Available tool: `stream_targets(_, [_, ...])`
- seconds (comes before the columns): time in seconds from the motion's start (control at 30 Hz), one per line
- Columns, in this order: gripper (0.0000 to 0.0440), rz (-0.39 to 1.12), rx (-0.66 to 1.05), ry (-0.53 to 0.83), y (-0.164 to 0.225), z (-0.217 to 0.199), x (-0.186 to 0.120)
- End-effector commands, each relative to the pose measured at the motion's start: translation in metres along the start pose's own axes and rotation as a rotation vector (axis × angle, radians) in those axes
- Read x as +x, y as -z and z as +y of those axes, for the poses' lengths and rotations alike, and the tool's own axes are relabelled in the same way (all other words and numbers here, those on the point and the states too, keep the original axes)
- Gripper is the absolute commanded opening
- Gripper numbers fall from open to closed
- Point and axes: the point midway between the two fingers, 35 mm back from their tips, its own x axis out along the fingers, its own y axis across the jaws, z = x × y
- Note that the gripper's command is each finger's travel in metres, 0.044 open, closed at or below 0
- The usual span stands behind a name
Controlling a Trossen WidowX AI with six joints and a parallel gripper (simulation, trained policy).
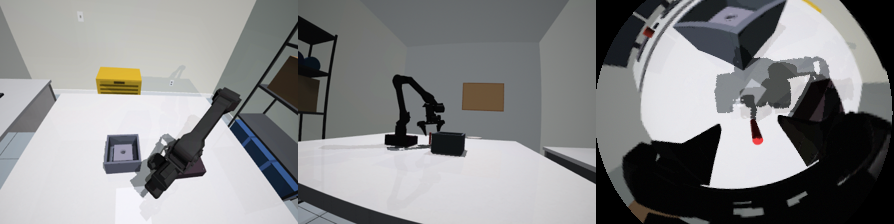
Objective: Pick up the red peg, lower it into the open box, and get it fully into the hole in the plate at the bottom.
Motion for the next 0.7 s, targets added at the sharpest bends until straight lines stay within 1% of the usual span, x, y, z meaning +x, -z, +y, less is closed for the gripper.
stream_targets(0.0, [0.044, 0.017, 0.044, 0.002, 0.005, -0.002, 0.016])
stream_targets(0.1, [0.0438, 0.025, 0.068, -0.004, 0.008, -0.003, 0.025])
stream_targets(0.17, [0.0416, 0.031, 0.084, -0.004, 0.01, -0.004, 0.03])
stream_targets(0.27, [0.0347, 0.045, 0.108, 0.007, 0.013, -0.006, 0.035])
stream_targets(0.67, [0.0033, 0.128, 0.14, 0.042, 0.015, -0.005, 0.037])
